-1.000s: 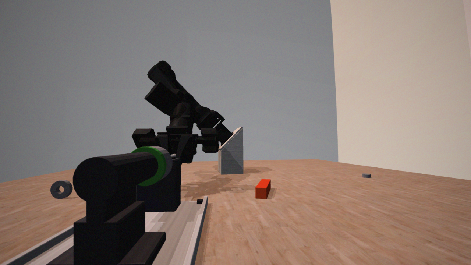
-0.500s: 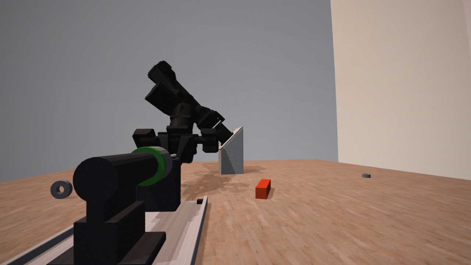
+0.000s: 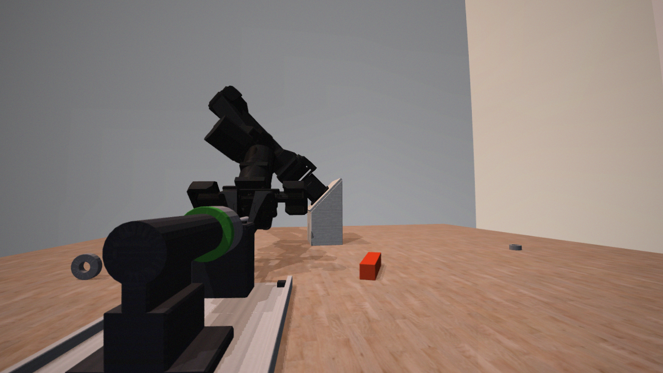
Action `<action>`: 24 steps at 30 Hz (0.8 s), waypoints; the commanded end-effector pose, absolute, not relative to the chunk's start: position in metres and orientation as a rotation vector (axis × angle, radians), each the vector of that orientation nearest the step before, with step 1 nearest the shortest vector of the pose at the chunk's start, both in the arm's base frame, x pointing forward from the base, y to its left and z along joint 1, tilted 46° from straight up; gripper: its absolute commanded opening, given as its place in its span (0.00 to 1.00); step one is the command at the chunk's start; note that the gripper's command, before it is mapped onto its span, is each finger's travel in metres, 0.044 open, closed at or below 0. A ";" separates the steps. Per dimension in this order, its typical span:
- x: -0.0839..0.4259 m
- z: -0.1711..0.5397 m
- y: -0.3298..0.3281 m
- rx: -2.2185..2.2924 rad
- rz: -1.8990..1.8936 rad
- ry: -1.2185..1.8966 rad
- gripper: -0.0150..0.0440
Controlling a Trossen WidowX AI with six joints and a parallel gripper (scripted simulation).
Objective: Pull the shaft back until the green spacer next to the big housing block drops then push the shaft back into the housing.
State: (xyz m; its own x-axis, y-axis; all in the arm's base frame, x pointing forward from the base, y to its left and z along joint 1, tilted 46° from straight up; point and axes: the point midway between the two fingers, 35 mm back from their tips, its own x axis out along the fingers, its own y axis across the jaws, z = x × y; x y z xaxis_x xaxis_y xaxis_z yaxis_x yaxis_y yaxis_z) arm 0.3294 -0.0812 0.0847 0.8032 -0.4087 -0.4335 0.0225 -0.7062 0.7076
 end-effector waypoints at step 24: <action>0.325 0.085 -0.082 2.243 -0.754 -0.284 0.25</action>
